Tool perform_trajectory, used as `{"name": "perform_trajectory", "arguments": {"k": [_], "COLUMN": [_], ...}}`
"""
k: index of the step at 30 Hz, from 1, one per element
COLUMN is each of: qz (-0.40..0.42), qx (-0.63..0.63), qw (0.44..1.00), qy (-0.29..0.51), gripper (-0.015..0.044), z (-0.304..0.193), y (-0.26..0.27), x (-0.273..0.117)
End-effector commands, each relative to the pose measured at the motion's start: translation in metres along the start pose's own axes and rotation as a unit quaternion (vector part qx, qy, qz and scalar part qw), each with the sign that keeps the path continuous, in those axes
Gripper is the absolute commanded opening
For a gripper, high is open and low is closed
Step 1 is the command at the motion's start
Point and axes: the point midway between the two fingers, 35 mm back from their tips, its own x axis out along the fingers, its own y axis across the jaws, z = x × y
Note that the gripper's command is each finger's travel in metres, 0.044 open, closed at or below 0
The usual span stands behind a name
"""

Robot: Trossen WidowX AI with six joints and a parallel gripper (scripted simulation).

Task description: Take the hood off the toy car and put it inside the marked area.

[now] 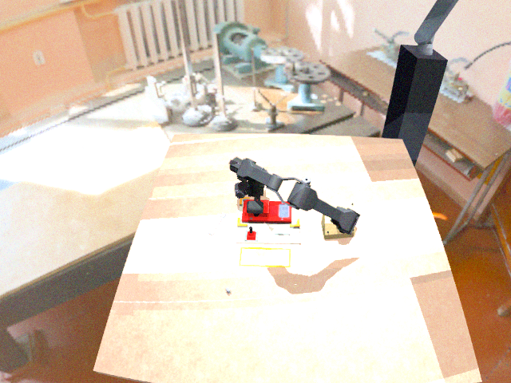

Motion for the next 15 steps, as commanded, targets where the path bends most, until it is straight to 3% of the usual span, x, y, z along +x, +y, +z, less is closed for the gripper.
{"name": "perform_trajectory", "arguments": {"k": [1, 6, 10, 15], "qz": [0.003, 0.003, 0.000, 0.000], "qx": [0.003, 0.003, 0.000, 0.000], "qw": [1.000, 1.000, 1.000, 1.000], "qy": [0.000, 0.000, 0.000, 0.000], "gripper": [0.0440, 0.0440, 0.0335, 0.0302], "z": [-0.0010, -0.0010, 0.0000, 0.0000], "y": [0.0005, 0.0006, 0.0001, 0.0001], "x": [0.0034, 0.0059, 0.0029, 0.0029]}}
